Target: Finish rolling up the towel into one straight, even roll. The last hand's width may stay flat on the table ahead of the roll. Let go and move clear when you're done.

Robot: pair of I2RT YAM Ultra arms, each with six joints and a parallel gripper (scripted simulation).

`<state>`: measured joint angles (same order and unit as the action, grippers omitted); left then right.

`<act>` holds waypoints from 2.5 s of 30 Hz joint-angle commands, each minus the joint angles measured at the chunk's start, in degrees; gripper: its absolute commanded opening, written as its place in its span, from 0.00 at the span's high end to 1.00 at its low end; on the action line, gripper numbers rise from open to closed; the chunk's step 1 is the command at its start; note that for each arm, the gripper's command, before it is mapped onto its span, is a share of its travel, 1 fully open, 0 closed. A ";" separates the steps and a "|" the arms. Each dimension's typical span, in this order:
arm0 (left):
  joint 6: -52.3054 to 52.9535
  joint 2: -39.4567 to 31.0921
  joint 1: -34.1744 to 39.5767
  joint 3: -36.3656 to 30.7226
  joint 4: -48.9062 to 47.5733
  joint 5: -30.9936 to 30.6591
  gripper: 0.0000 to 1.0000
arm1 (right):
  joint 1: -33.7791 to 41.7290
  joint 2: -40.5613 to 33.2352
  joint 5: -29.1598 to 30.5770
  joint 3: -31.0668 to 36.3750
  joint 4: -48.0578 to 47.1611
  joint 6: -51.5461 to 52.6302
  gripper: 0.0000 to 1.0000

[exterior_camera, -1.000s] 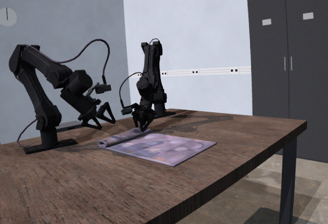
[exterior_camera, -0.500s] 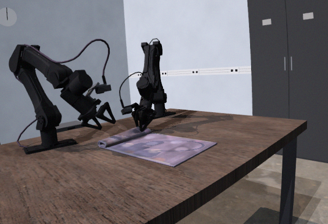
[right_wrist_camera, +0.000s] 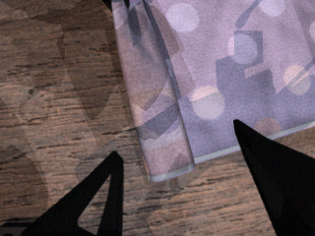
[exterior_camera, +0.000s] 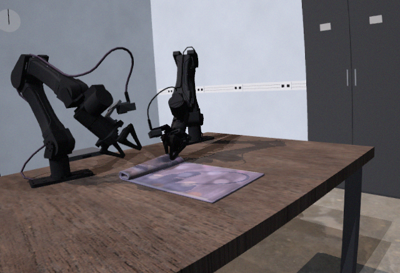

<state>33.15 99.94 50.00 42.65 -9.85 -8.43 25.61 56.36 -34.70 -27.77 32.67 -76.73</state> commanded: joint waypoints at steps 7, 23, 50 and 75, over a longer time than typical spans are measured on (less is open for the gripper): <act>-4.49 2.53 -4.97 7.77 13.17 -12.80 0.85 | 0.78 1.59 0.00 1.73 -3.42 1.29 0.02; -7.40 11.99 -12.38 21.78 32.12 -32.42 0.85 | 0.97 2.48 0.55 2.68 -5.95 2.49 0.02; -2.48 25.56 -16.74 37.12 53.70 -47.13 0.85 | 0.52 2.71 0.08 2.12 -5.07 1.48 0.02; -2.11 26.74 -16.75 36.76 52.54 -47.12 0.85 | 0.11 8.55 -0.67 9.92 -17.41 -0.50 0.02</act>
<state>30.44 125.40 33.34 78.65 40.60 -56.51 25.47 63.92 -34.28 -18.61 20.01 -77.47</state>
